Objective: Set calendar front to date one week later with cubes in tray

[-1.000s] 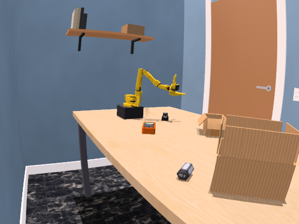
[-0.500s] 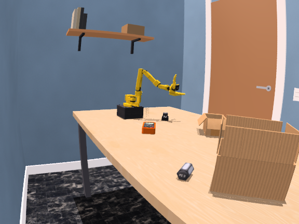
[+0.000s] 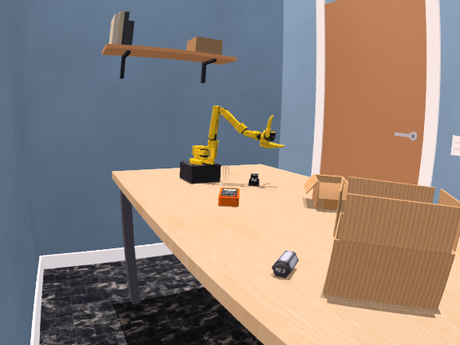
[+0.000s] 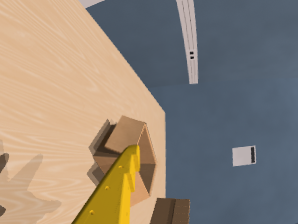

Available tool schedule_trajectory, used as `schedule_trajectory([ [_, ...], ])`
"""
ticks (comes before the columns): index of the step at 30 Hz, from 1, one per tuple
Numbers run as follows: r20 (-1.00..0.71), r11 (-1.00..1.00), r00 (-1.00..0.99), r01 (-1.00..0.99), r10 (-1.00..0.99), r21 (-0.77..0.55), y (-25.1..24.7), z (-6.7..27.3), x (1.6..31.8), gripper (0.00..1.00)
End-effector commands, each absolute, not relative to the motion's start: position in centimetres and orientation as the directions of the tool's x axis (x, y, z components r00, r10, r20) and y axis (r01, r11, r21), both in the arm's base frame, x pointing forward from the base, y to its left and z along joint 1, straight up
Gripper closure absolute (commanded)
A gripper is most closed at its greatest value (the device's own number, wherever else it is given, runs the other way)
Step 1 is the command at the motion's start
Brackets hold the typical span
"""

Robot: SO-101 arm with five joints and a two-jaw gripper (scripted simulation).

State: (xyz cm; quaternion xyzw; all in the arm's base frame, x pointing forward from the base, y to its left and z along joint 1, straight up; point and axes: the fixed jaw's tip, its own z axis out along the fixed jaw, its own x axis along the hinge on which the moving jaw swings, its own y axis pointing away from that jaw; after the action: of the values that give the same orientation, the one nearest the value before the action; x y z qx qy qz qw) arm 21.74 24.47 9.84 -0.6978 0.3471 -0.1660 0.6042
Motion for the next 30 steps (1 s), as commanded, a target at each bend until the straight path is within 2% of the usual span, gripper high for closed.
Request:
schedule_trajectory([
  [1,-0.156,-0.069,0.714,-0.276,-0.683,-0.959,24.3,9.6,21.4,0.04],
  [9,0.037,-0.297,0.764,-0.205,-0.644,-0.933,23.5,7.8,20.5,0.12],
  [16,0.252,-0.556,0.826,-0.087,-0.505,-0.826,22.3,5.8,19.2,0.22],
  [18,0.252,-0.556,0.826,-0.087,-0.505,-0.826,22.3,5.8,19.2,0.22],
  [23,0.384,-0.723,0.864,0.033,-0.327,-0.691,21.0,4.2,17.9,0.31],
  [30,0.475,-0.85,0.879,0.223,-0.036,-0.477,19.2,2.4,16.2,0.43],
])
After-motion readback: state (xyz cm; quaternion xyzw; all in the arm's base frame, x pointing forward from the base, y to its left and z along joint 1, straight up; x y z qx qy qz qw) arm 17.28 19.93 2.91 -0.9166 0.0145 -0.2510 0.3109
